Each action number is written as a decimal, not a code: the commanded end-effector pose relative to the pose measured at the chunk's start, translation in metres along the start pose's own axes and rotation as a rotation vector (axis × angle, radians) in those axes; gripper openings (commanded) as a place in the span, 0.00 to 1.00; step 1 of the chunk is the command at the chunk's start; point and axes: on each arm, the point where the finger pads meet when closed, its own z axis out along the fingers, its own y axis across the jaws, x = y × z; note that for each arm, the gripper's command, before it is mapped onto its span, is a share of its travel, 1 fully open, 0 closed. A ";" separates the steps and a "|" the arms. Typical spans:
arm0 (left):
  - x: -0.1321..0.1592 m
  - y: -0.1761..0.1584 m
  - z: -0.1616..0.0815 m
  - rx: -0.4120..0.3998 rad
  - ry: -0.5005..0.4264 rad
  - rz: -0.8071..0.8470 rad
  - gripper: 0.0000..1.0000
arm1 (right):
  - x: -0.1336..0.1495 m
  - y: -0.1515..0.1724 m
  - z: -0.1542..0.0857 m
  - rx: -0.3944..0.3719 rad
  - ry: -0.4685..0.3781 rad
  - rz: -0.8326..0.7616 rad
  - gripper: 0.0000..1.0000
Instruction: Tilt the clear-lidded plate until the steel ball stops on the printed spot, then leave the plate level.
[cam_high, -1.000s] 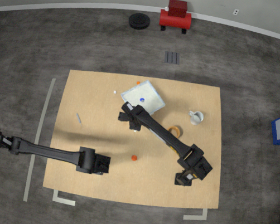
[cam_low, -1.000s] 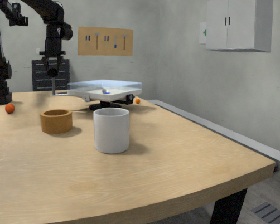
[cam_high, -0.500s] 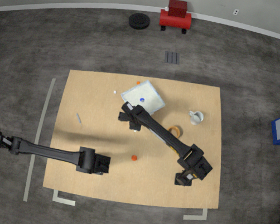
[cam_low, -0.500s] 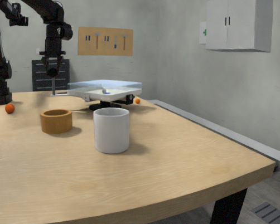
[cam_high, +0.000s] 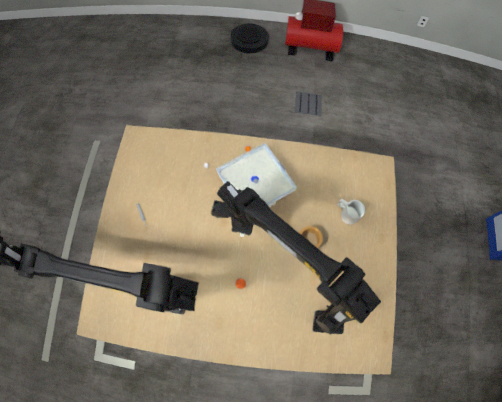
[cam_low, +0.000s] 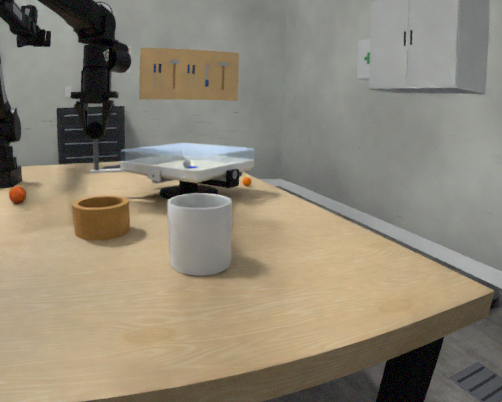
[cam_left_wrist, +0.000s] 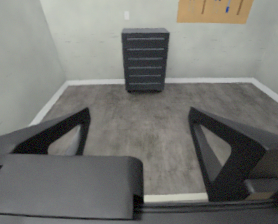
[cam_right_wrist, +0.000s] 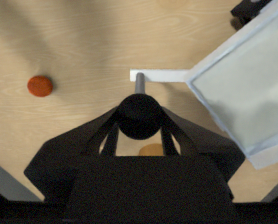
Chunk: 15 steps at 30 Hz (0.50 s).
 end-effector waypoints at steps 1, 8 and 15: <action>-0.020 0.009 -0.008 -0.018 -0.052 -0.010 1.00 | -0.017 -0.013 -0.024 0.039 -0.038 0.015 0.00; -0.020 0.009 -0.008 -0.018 -0.052 -0.010 1.00 | -0.020 -0.012 -0.022 0.039 -0.038 0.011 0.00; -0.020 0.009 -0.008 -0.018 -0.052 -0.010 1.00 | -0.025 -0.013 -0.020 0.041 -0.041 0.009 0.00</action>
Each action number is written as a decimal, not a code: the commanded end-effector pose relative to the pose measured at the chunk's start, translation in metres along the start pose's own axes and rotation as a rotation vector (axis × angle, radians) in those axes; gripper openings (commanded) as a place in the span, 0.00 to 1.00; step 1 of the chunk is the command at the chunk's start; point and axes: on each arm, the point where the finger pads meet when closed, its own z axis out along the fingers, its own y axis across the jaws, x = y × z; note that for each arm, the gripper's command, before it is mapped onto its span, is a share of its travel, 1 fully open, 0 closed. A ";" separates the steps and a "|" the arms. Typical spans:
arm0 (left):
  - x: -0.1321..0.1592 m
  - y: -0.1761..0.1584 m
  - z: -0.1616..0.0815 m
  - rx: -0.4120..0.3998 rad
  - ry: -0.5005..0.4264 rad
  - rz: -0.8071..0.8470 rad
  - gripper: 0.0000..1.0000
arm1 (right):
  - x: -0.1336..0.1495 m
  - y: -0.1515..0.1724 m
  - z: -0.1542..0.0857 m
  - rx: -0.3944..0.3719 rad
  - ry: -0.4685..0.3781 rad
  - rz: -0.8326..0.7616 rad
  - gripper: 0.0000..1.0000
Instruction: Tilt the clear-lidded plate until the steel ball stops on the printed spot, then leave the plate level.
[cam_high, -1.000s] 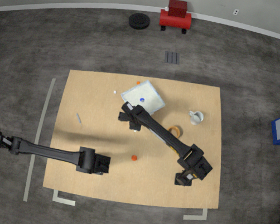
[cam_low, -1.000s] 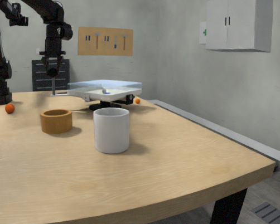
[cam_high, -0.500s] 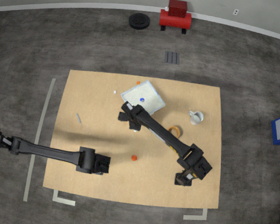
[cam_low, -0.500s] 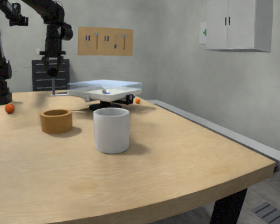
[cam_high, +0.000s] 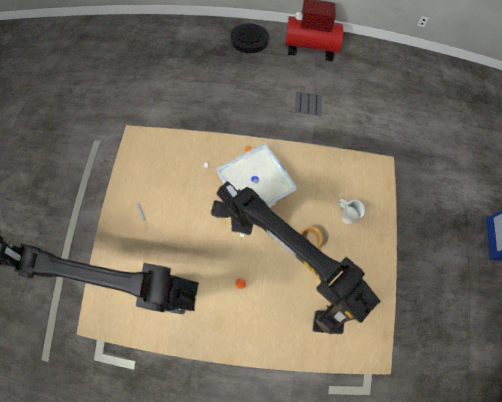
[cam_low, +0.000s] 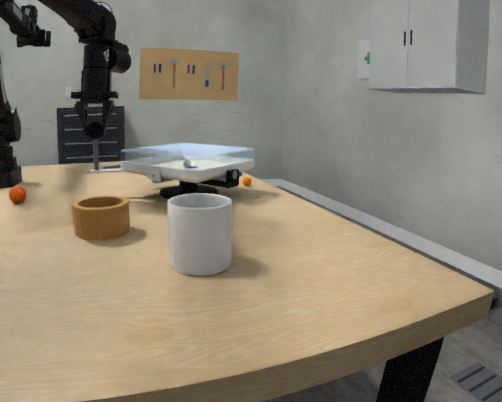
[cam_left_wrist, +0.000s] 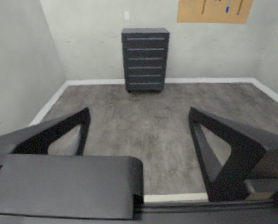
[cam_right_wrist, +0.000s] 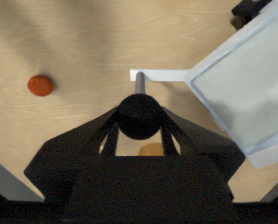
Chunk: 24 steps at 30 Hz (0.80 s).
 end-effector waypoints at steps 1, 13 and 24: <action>-0.020 0.009 -0.008 -0.018 -0.052 -0.010 1.00 | -0.025 -0.013 -0.020 0.043 -0.049 0.008 0.00; -0.020 0.009 -0.008 -0.018 -0.052 -0.010 1.00 | -0.031 -0.013 -0.022 0.046 -0.055 0.004 0.00; -0.020 0.009 -0.008 -0.018 -0.052 -0.010 1.00 | -0.002 -0.005 -0.012 0.037 -0.040 0.018 0.00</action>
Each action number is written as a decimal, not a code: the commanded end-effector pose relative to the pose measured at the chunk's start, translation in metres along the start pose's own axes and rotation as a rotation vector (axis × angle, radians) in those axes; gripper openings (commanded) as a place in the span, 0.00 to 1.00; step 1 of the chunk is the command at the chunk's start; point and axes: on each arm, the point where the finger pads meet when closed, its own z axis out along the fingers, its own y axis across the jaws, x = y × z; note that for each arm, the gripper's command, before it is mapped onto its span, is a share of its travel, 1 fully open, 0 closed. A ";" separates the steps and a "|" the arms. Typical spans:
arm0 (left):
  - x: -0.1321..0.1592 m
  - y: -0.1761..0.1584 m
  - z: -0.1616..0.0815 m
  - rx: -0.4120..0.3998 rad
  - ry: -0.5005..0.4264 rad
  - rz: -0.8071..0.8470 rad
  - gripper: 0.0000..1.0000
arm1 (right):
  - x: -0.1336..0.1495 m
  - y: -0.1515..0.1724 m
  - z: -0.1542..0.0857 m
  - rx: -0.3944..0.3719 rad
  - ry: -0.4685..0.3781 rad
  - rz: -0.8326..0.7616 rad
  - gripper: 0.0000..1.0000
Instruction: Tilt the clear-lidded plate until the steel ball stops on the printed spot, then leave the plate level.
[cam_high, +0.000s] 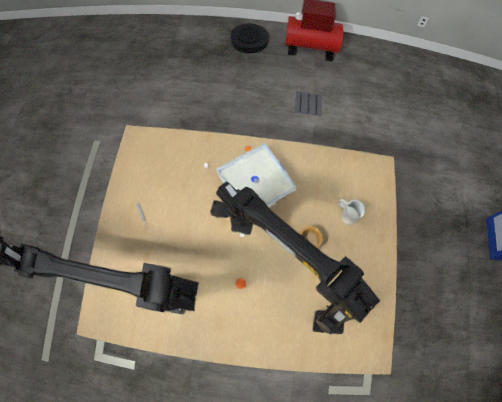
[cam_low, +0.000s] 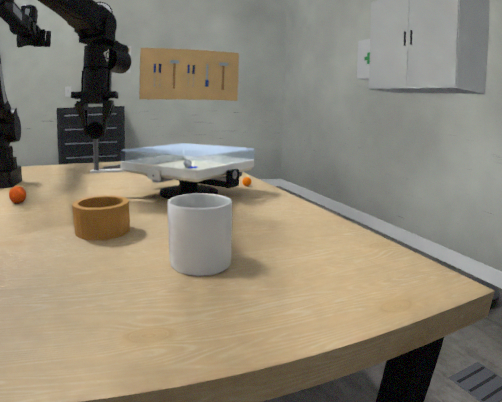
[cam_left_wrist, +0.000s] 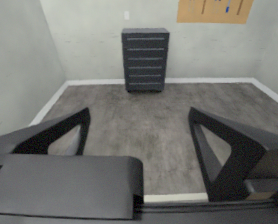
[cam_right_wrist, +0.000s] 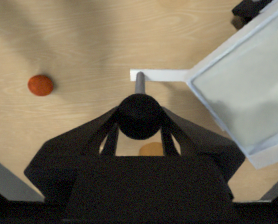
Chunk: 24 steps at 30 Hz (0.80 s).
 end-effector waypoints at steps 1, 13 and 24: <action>-0.020 0.009 -0.008 -0.018 -0.052 -0.010 1.00 | 0.001 -0.006 -0.010 0.037 -0.046 0.018 0.00; -0.020 0.009 -0.008 -0.018 -0.052 -0.010 1.00 | -0.007 -0.016 -0.033 0.054 -0.070 0.006 0.00; -0.020 0.009 -0.008 -0.018 -0.052 -0.010 1.00 | -0.006 -0.017 -0.038 0.058 -0.074 0.004 0.00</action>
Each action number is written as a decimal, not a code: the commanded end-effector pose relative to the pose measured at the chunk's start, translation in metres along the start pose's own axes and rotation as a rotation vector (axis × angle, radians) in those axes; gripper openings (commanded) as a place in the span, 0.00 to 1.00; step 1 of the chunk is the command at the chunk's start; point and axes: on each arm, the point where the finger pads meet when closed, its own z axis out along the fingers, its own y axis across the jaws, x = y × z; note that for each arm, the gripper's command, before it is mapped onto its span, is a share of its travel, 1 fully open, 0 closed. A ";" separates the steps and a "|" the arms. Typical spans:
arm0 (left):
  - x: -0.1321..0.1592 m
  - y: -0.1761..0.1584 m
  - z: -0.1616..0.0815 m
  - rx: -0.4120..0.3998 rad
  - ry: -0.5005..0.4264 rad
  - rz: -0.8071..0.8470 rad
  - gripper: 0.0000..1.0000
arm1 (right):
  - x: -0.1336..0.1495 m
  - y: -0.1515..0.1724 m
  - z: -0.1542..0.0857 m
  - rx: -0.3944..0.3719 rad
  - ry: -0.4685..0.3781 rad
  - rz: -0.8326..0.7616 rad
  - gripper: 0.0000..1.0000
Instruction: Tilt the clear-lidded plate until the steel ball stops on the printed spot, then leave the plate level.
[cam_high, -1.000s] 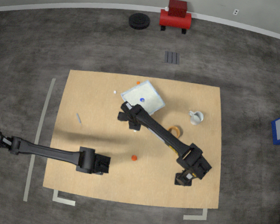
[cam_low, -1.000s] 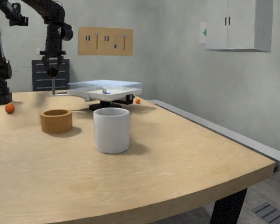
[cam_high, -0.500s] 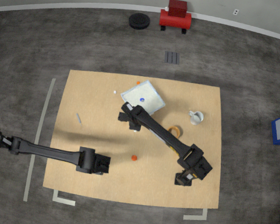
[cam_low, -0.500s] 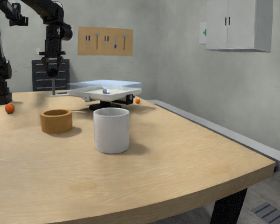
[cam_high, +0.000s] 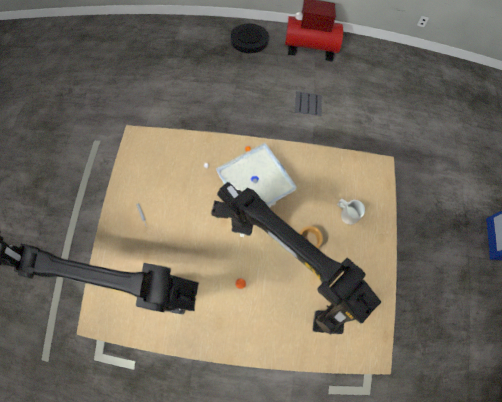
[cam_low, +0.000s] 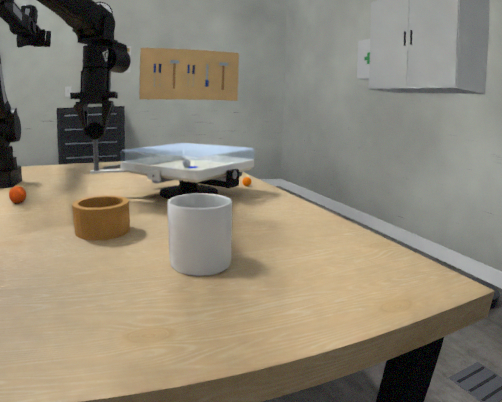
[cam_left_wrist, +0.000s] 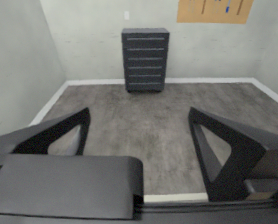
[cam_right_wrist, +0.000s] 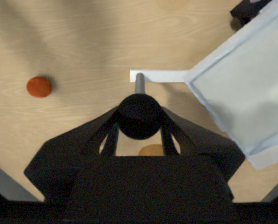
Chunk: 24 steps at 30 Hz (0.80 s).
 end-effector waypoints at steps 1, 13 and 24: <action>-0.020 0.009 -0.008 -0.018 -0.052 -0.010 1.00 | -0.007 -0.017 -0.038 0.049 -0.055 0.005 0.00; -0.020 0.009 -0.008 -0.018 -0.052 -0.010 1.00 | -0.009 -0.018 -0.033 0.043 -0.047 0.012 0.00; -0.020 0.009 -0.008 -0.018 -0.052 -0.010 1.00 | -0.013 -0.016 -0.026 0.035 -0.035 0.017 0.00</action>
